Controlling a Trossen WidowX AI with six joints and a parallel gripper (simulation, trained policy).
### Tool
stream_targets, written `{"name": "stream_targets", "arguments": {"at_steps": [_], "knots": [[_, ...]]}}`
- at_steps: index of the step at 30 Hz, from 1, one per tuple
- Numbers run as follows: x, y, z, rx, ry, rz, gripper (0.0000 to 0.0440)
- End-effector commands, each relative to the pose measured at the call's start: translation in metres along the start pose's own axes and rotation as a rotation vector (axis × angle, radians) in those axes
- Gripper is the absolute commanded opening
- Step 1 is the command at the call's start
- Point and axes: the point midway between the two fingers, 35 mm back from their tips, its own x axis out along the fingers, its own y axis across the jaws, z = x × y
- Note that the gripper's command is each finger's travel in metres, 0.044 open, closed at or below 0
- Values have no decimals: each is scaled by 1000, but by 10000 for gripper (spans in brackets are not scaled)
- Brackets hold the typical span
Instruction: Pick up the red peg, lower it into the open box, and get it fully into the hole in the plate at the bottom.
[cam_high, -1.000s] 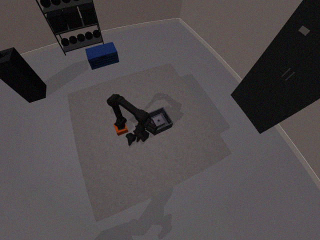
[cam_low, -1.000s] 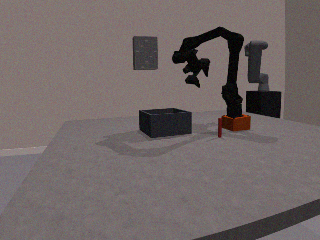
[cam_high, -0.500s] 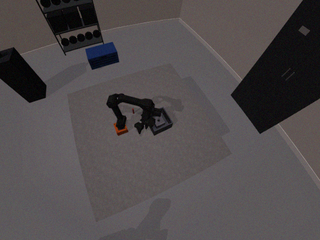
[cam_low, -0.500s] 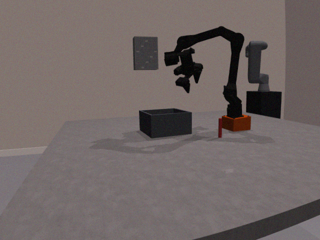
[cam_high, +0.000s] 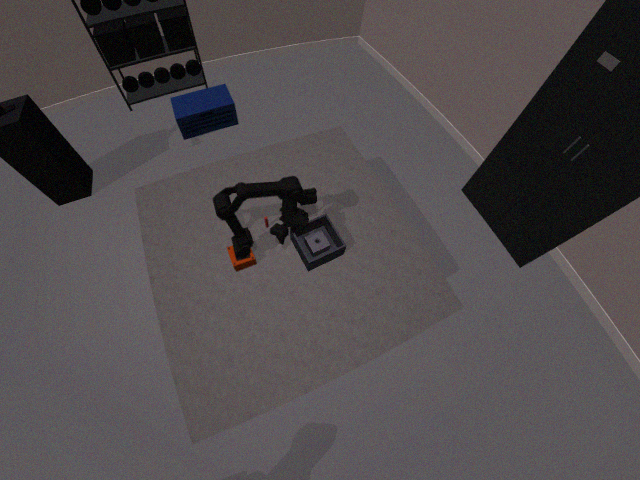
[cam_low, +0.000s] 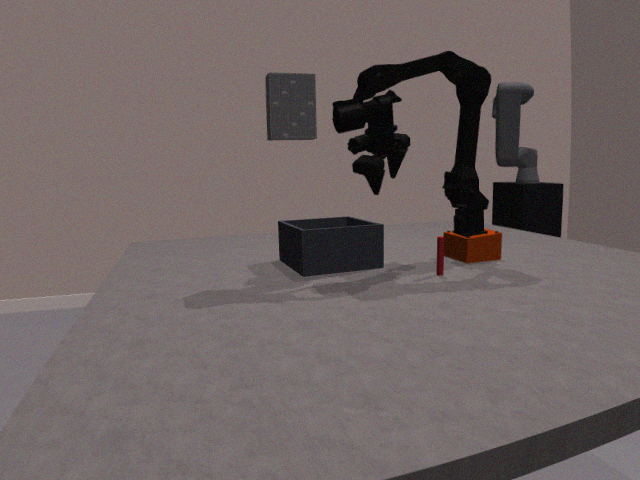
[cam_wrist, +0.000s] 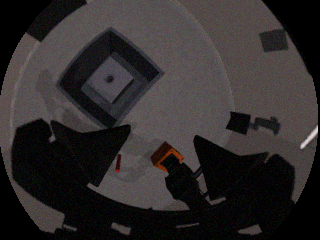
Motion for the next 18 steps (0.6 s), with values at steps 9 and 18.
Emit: {"name": "stream_targets", "arguments": {"at_steps": [9,18], "knots": [[-9,48,-64,-41,56,66,440],[-2,73,-116,-60,98,82,440]]}}
